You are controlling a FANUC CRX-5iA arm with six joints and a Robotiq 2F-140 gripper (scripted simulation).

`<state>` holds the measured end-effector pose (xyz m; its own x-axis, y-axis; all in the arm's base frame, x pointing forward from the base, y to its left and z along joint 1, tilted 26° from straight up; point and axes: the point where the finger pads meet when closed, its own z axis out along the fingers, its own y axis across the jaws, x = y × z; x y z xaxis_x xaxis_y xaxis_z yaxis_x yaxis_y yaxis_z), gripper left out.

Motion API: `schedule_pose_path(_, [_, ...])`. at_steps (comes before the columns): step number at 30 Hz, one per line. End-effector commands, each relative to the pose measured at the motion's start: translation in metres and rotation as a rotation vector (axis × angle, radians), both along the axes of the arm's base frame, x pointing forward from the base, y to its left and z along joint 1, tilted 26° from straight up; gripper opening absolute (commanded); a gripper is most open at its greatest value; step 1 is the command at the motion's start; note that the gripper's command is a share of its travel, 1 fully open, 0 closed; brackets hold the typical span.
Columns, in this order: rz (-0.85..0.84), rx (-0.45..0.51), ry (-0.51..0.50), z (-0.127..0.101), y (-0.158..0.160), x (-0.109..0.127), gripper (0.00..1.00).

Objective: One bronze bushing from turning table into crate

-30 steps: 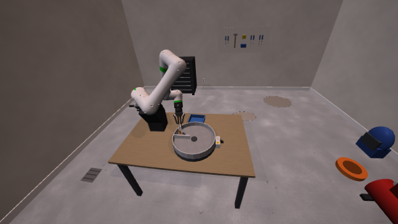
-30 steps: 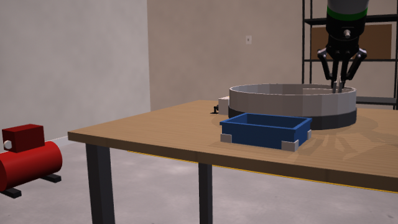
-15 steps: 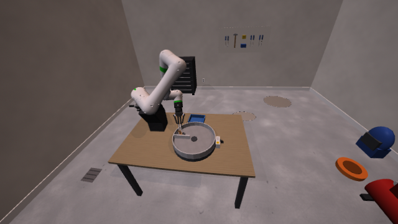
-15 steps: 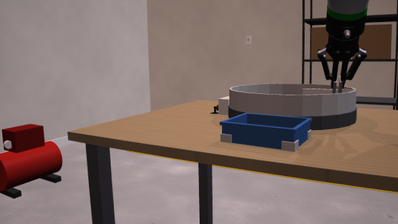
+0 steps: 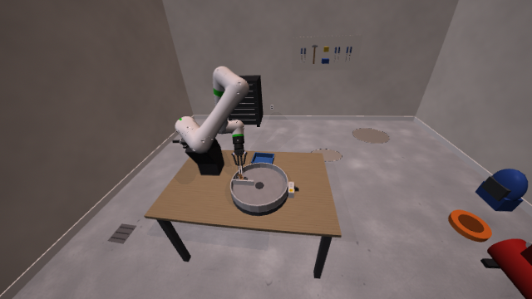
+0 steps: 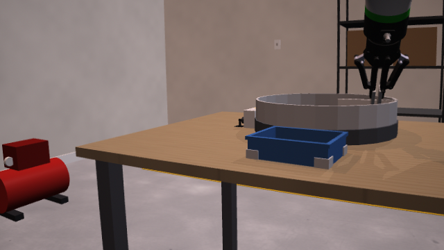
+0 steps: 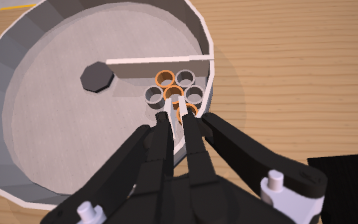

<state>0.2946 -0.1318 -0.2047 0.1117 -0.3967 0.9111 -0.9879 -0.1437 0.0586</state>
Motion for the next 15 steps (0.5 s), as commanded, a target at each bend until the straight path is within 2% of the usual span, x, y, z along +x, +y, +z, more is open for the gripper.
schedule_pose_path(1, [0.000,0.000,0.000,0.001,0.001,0.000,0.06])
schedule_pose_path(10, [0.000,0.000,0.000,0.033,0.016,0.000,0.06])
schedule_pose_path(15, [0.000,0.000,0.000,0.040,0.020,0.000,0.06])
